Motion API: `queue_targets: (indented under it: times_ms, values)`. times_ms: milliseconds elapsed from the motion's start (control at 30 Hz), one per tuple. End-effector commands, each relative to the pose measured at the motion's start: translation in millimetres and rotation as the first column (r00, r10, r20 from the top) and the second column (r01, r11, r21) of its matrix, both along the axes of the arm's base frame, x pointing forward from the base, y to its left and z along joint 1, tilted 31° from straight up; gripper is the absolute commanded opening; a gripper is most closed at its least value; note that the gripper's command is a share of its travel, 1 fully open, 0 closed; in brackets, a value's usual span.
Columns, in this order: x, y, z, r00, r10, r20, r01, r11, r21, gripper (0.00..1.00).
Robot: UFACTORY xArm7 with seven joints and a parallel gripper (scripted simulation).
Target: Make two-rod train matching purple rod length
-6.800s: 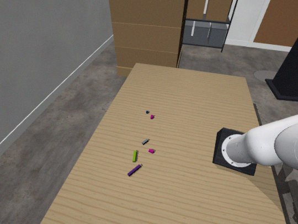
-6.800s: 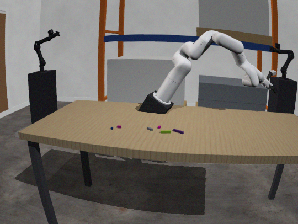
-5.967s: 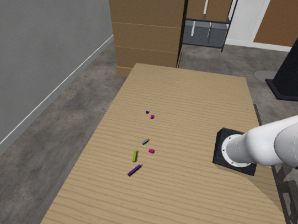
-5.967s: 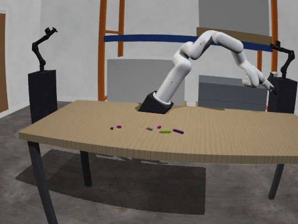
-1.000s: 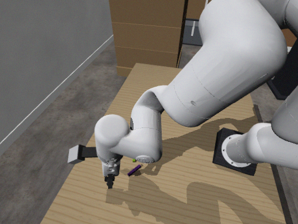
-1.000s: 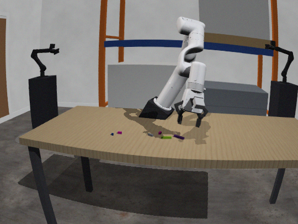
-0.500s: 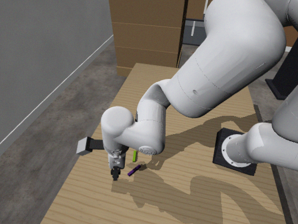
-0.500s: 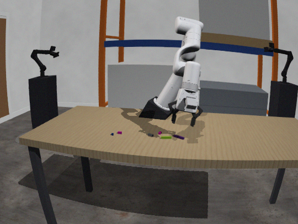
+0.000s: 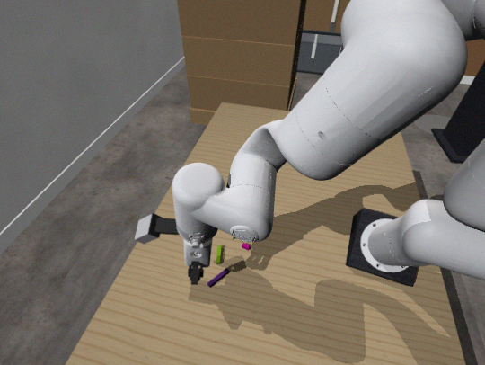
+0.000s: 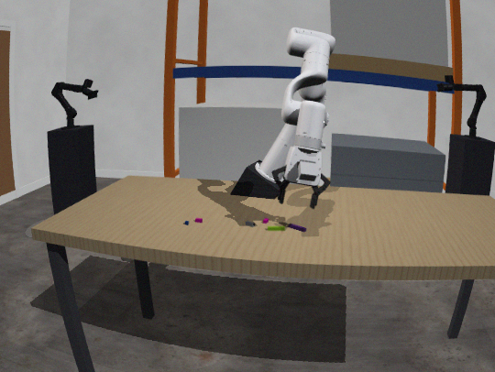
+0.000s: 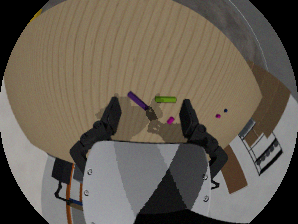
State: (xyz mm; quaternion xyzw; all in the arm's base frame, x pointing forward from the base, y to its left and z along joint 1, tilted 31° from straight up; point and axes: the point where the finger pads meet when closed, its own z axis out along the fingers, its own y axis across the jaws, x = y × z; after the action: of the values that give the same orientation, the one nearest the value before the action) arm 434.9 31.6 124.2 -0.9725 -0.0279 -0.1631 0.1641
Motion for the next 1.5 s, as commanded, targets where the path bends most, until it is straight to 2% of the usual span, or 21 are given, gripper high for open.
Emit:
queue_targets:
  times_ms: [0, 33, 133, 233, 800, 867, 1400, 1467]
  values:
    - [0.8, -1.2, 0.9, 1.0, -0.003, 0.002, 0.003, 1.0, 0.001, 1.0]
    - [-26.1, -21.2, -20.3, 0.995, -0.05, -0.081, 0.054, 0.997, 0.056, 1.0]
    - [-33.0, -25.1, -25.1, 0.993, -0.06, -0.101, 0.067, 0.995, 0.07, 1.0]
    - [-48.9, -32.4, -35.4, 0.986, -0.08, -0.146, 0.096, 0.99, 0.105, 1.0]
    - [-48.9, -32.4, -35.4, 0.986, -0.08, -0.146, 0.096, 0.99, 0.105, 1.0]
    - [-77.7, -40.4, -51.4, 0.969, -0.109, -0.222, 0.149, 0.974, 0.171, 1.0]
    - [-77.7, -40.4, -51.4, 0.969, -0.109, -0.222, 0.149, 0.974, 0.171, 1.0]
    - [-86.9, -41.6, -55.8, 0.962, -0.116, -0.245, 0.166, 0.967, 0.193, 1.0]
